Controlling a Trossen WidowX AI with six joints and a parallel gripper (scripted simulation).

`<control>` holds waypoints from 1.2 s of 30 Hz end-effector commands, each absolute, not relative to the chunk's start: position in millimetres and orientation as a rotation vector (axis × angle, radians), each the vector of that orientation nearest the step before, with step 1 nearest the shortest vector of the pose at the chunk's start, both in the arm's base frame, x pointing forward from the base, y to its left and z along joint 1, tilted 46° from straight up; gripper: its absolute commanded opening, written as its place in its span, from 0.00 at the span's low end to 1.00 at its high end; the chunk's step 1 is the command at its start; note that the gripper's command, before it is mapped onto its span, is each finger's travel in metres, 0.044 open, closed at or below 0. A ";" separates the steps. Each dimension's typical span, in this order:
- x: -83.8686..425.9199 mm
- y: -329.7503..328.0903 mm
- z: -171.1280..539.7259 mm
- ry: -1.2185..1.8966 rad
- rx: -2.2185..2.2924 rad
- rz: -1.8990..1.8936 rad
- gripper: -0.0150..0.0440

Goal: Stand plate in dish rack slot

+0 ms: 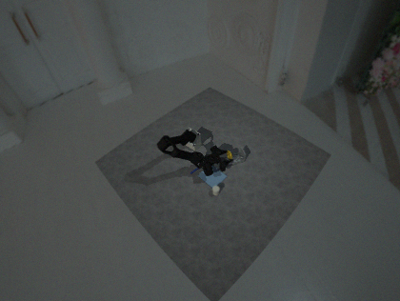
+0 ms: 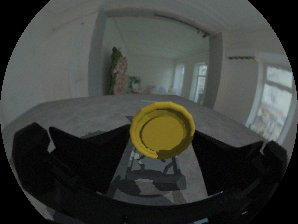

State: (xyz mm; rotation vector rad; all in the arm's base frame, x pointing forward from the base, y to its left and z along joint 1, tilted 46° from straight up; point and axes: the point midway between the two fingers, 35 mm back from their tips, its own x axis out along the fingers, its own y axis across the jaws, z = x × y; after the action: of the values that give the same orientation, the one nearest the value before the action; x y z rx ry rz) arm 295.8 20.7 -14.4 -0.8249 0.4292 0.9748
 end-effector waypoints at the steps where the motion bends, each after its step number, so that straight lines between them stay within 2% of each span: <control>1: 296.7 23.5 -18.9 0.434 -0.819 0.977 0.25; 25: 298.8 13.6 -30.6 0.435 -0.830 0.965 0.25; 36: 298.4 13.6 -31.9 0.435 -0.830 0.968 0.74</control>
State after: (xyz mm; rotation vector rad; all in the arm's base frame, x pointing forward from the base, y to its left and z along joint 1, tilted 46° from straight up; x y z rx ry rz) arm 298.4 13.6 -31.8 -0.8302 0.4350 0.9682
